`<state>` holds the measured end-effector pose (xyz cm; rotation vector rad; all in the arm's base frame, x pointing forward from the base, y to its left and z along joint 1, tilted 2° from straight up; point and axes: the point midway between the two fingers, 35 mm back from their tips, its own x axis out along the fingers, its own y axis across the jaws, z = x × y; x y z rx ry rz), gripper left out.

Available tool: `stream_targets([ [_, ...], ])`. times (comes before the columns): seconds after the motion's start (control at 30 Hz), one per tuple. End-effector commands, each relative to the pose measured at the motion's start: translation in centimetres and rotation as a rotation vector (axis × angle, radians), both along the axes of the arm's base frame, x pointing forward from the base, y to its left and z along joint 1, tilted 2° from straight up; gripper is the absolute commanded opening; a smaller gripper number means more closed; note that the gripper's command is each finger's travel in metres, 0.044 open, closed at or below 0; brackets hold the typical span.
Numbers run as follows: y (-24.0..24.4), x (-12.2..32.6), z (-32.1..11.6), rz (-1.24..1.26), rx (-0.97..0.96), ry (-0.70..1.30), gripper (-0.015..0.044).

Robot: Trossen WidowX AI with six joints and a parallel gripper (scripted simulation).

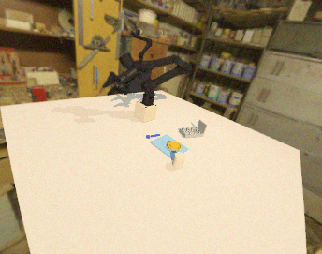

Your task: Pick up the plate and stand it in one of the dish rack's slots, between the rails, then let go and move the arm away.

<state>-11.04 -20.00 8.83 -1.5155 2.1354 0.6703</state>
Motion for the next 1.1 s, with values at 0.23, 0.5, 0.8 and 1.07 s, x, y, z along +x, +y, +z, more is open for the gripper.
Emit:
stream_targets([
  [0.23, -0.8, 1.0, 0.1, 0.113, 0.056, 0.056, 0.0400],
  [0.5, -2.0, 2.8, 0.2, 0.305, 0.135, 0.156, 0.0400],
  [0.8, -3.2, 4.9, 0.3, 0.530, 0.211, 0.277, 0.0400],
  [1.07, -4.2, 7.0, 0.4, 0.738, 0.267, 0.393, 0.0400],
])
